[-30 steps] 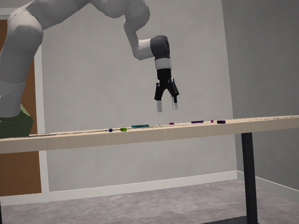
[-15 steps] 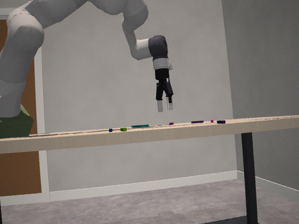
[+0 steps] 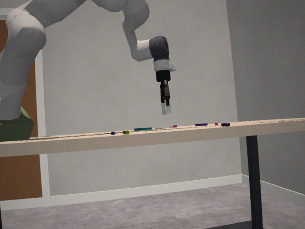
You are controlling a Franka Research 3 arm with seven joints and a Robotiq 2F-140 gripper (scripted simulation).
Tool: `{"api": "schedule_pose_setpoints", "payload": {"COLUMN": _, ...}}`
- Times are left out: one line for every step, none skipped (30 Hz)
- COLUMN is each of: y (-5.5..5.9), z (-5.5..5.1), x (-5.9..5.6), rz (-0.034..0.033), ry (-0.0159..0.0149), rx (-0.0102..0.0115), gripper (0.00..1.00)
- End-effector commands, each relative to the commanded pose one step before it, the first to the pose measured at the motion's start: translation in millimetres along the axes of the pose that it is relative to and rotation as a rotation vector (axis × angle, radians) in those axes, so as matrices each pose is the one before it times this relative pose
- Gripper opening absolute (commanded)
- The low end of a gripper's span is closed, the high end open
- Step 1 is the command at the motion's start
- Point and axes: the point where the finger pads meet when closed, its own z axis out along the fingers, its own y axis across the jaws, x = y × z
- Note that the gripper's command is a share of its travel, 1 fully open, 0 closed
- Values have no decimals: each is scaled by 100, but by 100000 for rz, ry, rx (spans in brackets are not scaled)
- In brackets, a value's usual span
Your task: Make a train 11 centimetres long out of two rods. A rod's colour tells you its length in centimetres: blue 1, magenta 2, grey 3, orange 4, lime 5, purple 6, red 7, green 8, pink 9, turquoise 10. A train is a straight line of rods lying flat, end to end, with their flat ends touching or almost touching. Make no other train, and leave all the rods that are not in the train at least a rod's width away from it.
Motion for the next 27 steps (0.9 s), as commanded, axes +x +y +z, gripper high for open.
{"api": "schedule_pose_setpoints", "payload": {"y": -214, "z": -122, "x": -171, "rz": 15159, "ry": 1250, "rx": 759, "gripper": 100}}
{"api": "schedule_pose_setpoints", "payload": {"y": 0, "z": 0, "x": 0, "rz": 0, "ry": 0, "rx": 0, "gripper": 100}}
{"api": "schedule_pose_setpoints", "payload": {"y": 54, "z": -3, "x": -202, "rz": 4164, "ry": 7, "rx": 0, "gripper": 100}}
{"api": "schedule_pose_setpoints", "payload": {"y": 23, "z": -1, "x": -74, "rz": 1537, "ry": 2, "rx": 0, "gripper": 100}}
{"api": "schedule_pose_setpoints", "payload": {"y": 25, "z": -1, "x": -73, "rz": 1531, "ry": 2, "rx": 0, "gripper": 100}}
{"api": "schedule_pose_setpoints", "payload": {"y": 26, "z": -1, "x": -73, "rz": 1530, "ry": 2, "rx": 0, "gripper": 100}}
{"api": "schedule_pose_setpoints", "payload": {"y": 27, "z": -1, "x": -73, "rz": 1529, "ry": 1, "rx": 0, "gripper": 100}}
{"api": "schedule_pose_setpoints", "payload": {"y": 28, "z": -1, "x": -72, "rz": 1527, "ry": 1, "rx": 0, "gripper": 100}}
{"api": "schedule_pose_setpoints", "payload": {"y": 30, "z": -1, "x": -72, "rz": 1528, "ry": 1, "rx": 1, "gripper": 100}}
{"api": "schedule_pose_setpoints", "payload": {"y": 31, "z": -1, "x": -71, "rz": 1527, "ry": 0, "rx": 1, "gripper": 100}}
{"api": "schedule_pose_setpoints", "payload": {"y": 32, "z": -1, "x": -71, "rz": 1529, "ry": 0, "rx": 1, "gripper": 100}}
{"api": "schedule_pose_setpoints", "payload": {"y": 34, "z": -1, "x": -71, "rz": 1529, "ry": 0, "rx": 1, "gripper": 100}}
{"api": "schedule_pose_setpoints", "payload": {"y": 35, "z": 0, "x": -70, "rz": 1528, "ry": 0, "rx": 1, "gripper": 100}}
{"api": "schedule_pose_setpoints", "payload": {"y": 36, "z": 0, "x": -70, "rz": 1532, "ry": -1, "rx": 1, "gripper": 100}}
{"api": "schedule_pose_setpoints", "payload": {"y": 38, "z": 0, "x": -69, "rz": 1533, "ry": -1, "rx": 1, "gripper": 100}}
{"api": "schedule_pose_setpoints", "payload": {"y": 39, "z": 0, "x": -69, "rz": 1534, "ry": -1, "rx": 1, "gripper": 100}}
{"api": "schedule_pose_setpoints", "payload": {"y": 40, "z": 0, "x": -68, "rz": 1534, "ry": -2, "rx": 1, "gripper": 100}}
{"api": "schedule_pose_setpoints", "payload": {"y": 0, "z": 0, "x": 0, "rz": 0, "ry": 0, "rx": 0, "gripper": 100}}
{"api": "schedule_pose_setpoints", "payload": {"y": 0, "z": 0, "x": 0, "rz": 0, "ry": 0, "rx": 0, "gripper": 100}}
{"api": "schedule_pose_setpoints", "payload": {"y": 113, "z": 0, "x": -184, "rz": 4167, "ry": -6, "rx": 1, "gripper": 100}}
{"api": "schedule_pose_setpoints", "payload": {"y": 45, "z": 0, "x": -66, "rz": 1541, "ry": -3, "rx": 0, "gripper": 100}}
{"api": "schedule_pose_setpoints", "payload": {"y": 46, "z": 0, "x": -65, "rz": 1535, "ry": -3, "rx": 0, "gripper": 100}}
{"api": "schedule_pose_setpoints", "payload": {"y": 47, "z": 0, "x": -65, "rz": 1531, "ry": -3, "rx": 0, "gripper": 100}}
{"api": "schedule_pose_setpoints", "payload": {"y": 48, "z": 0, "x": -64, "rz": 1533, "ry": -4, "rx": 0, "gripper": 100}}
{"api": "schedule_pose_setpoints", "payload": {"y": 50, "z": 0, "x": -63, "rz": 1530, "ry": -4, "rx": 0, "gripper": 100}}
{"api": "schedule_pose_setpoints", "payload": {"y": 51, "z": 0, "x": -62, "rz": 1531, "ry": -4, "rx": 0, "gripper": 100}}
{"api": "schedule_pose_setpoints", "payload": {"y": 52, "z": 0, "x": -62, "rz": 1530, "ry": -4, "rx": 0, "gripper": 100}}
